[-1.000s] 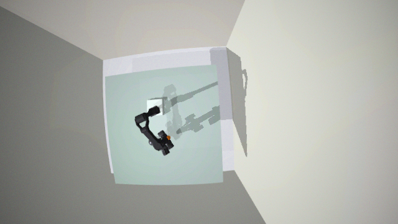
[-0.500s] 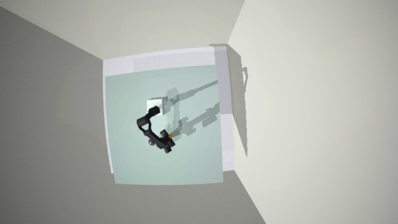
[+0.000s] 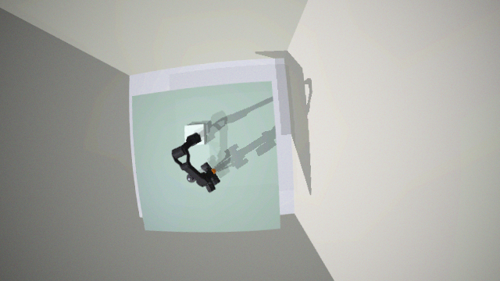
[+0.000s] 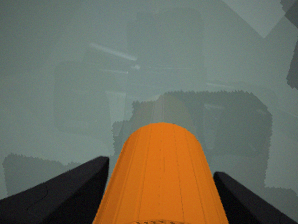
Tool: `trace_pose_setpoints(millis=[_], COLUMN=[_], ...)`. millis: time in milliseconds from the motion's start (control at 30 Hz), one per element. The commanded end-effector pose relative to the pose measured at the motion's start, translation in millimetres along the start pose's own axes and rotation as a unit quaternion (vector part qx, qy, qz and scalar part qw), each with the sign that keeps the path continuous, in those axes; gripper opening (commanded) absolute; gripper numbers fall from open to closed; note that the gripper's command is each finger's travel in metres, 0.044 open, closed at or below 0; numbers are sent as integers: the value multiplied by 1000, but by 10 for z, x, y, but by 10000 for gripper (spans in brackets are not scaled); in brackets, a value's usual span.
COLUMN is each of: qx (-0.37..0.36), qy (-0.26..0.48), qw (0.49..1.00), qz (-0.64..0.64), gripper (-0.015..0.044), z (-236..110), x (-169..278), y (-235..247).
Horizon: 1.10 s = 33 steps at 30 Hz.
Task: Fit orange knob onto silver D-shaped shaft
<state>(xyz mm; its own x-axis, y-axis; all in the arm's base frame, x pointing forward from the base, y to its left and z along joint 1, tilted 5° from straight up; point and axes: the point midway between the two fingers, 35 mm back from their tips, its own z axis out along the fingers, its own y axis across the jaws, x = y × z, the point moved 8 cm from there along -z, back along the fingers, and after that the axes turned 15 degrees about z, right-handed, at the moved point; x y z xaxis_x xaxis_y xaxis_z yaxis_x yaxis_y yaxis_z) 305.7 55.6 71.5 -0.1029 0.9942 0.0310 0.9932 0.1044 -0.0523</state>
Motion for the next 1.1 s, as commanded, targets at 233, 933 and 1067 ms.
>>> trace_pose_setpoints(millis=[233, 933, 1067], qx=[0, -1, -1], qy=[0, -2, -2], qw=[1000, 1000, 1000], qz=[0, 2, 2], gripper=[240, 440, 440], z=[-2, -658, -618], x=[0, 4, 4], y=[-1, -2, 2])
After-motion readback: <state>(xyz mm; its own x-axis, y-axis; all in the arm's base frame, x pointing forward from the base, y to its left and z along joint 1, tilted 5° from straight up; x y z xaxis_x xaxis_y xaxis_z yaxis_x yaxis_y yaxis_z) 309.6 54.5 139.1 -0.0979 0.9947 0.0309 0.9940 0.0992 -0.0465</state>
